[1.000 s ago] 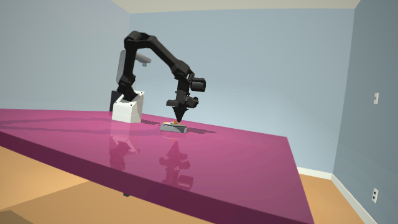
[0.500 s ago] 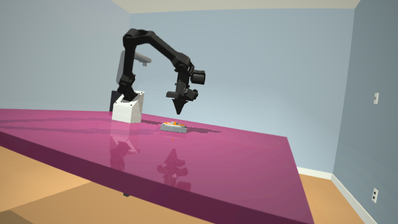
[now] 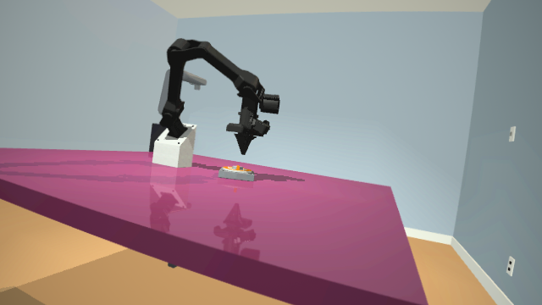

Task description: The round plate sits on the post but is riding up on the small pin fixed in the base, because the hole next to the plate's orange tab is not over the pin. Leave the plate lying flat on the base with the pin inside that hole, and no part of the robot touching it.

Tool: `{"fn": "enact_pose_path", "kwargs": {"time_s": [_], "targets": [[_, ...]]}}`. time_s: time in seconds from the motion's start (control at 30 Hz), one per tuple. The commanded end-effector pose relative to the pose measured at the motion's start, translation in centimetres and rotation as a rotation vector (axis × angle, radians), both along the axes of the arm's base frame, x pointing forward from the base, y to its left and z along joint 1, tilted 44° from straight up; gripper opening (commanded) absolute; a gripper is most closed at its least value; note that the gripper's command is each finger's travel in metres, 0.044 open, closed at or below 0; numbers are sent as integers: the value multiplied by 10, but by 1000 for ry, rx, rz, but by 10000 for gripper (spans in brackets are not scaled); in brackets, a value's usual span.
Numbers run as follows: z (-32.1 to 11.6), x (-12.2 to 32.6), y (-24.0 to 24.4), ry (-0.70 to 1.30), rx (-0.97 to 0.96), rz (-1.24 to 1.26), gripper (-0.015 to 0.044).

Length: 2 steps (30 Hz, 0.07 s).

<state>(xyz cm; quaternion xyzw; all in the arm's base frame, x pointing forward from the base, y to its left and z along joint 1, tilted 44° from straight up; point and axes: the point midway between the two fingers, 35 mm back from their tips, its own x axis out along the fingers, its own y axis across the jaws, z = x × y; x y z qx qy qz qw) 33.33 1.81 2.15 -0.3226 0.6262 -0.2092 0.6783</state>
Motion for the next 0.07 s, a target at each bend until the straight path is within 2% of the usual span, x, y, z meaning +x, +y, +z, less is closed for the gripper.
{"fn": "enact_pose_path", "kwargs": {"time_s": [0.0,0.03], "targets": [[-1,0,0,5,-2,4,0],[-1,0,0,5,-2,4,0]]}}
